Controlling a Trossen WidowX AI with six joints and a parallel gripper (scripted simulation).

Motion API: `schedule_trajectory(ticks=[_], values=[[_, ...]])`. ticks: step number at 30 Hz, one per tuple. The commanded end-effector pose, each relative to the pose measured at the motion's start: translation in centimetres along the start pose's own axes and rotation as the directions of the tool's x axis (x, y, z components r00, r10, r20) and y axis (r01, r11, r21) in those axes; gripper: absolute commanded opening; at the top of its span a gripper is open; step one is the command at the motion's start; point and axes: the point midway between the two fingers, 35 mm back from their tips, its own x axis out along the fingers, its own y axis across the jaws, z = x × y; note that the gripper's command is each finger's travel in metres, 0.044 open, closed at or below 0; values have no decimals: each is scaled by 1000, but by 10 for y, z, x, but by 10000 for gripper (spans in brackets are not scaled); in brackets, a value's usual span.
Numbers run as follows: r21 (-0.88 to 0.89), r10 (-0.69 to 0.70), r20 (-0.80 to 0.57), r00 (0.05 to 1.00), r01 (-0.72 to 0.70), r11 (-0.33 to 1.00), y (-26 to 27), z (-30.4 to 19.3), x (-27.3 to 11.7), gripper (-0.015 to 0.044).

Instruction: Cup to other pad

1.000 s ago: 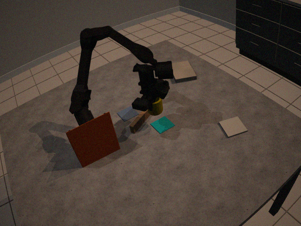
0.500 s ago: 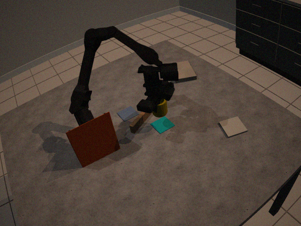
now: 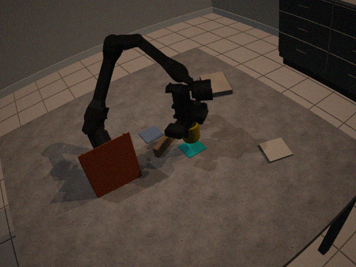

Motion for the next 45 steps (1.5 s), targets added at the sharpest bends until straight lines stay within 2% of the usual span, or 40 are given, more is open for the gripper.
schedule_trajectory(ticks=[1, 20, 35, 41, 45], values=[[8, 0, -8, 1000, 0, 1000, -1, -2, 8, 0], [8, 1, -9, 1000, -1, 1000, -2, -2, 40, 0], [0, 0, -4, 1000, 0, 1000, -1, 0, 38, 0], [0, 0, -4, 1000, 0, 1000, -1, 0, 38, 146], [0, 0, -4, 1000, 0, 1000, -1, 0, 38, 146]])
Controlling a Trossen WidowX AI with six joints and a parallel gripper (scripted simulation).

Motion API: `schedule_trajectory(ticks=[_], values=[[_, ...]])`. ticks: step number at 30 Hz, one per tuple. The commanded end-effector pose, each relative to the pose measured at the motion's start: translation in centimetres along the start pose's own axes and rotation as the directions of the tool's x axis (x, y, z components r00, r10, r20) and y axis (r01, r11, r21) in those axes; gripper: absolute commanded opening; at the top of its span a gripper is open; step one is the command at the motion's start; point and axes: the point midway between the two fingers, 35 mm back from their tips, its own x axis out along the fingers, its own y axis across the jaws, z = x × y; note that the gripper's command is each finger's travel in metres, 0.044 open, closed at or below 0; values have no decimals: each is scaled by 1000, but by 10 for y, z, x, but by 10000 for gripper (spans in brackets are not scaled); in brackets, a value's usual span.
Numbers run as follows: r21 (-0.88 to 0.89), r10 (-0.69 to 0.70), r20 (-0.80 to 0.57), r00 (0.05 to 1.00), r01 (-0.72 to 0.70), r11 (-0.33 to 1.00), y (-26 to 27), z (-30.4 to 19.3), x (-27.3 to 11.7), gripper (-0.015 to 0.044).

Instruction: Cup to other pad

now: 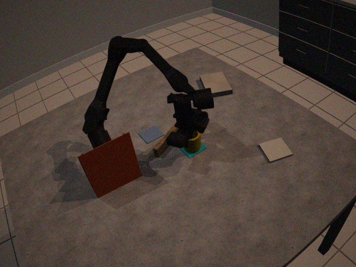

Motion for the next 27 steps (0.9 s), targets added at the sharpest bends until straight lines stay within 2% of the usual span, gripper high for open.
schedule_trajectory(ticks=[1, 27], values=[[-1, 0, 0, 1000, 0, 1000, 0, 0, -1, 146], [6, -1, -3, 1000, 1, 1000, 0, 1, -43, 146]])
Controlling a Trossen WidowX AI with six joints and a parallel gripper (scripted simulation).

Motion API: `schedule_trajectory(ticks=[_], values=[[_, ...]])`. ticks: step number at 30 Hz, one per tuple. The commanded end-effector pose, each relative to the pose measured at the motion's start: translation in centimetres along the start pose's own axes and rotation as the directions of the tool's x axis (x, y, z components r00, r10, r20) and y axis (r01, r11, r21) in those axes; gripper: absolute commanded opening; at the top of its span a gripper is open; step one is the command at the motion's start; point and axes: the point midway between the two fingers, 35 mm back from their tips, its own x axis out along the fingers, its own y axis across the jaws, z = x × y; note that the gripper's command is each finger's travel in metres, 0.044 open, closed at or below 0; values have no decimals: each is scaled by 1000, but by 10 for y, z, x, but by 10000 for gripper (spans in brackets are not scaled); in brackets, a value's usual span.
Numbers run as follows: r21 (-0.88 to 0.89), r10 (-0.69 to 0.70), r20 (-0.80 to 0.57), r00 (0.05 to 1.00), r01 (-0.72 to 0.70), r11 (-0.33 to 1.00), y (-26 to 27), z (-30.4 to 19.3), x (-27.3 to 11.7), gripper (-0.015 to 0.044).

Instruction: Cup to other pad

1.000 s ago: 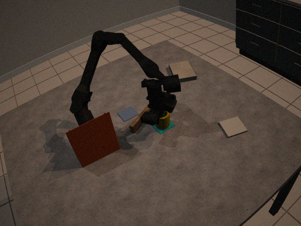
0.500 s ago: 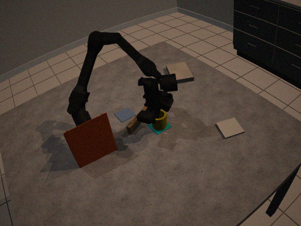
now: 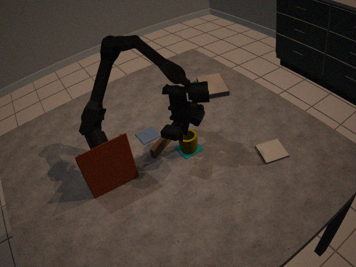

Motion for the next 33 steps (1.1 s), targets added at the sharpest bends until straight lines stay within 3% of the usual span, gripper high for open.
schedule_trajectory(ticks=[1, 5, 16, 29, 33], values=[[-7, -2, 3, 1000, 2, 1000, 1, 1, -7, 146], [-7, -2, 3, 1000, 2, 1000, 0, 0, -12, 146], [1, 0, 0, 1000, 0, 1000, 0, 0, -13, 435], [-6, -4, 4, 1000, 4, 1000, 0, 0, -70, 440], [2, 3, 6, 1000, -3, 1000, -1, 0, -69, 440]])
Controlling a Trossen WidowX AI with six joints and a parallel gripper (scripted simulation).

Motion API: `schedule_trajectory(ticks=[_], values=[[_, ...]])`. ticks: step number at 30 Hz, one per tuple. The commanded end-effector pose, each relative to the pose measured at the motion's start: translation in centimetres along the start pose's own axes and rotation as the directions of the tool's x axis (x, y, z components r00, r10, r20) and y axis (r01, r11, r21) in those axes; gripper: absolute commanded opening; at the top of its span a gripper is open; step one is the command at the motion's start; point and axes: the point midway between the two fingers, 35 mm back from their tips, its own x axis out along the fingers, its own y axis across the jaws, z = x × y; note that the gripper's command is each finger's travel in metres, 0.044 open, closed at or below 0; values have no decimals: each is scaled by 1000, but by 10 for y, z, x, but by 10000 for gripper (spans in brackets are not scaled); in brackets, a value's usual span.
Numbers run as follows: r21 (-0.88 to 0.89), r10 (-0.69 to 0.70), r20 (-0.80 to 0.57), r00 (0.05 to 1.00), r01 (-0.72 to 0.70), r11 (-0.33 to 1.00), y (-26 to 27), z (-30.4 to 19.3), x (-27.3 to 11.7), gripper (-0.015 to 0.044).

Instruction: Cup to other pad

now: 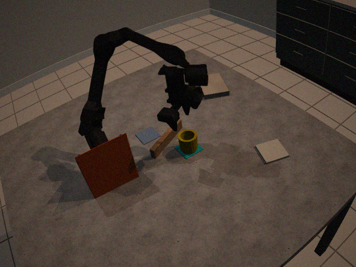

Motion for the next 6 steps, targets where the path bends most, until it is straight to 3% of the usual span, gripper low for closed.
schedule_trajectory(ticks=[1, 6], values=[[0, -1, -2, 1000, 1, 1000, 0, 0, 1, 440], [0, -1, -2, 1000, 1, 1000, 0, 0, 1, 440]])
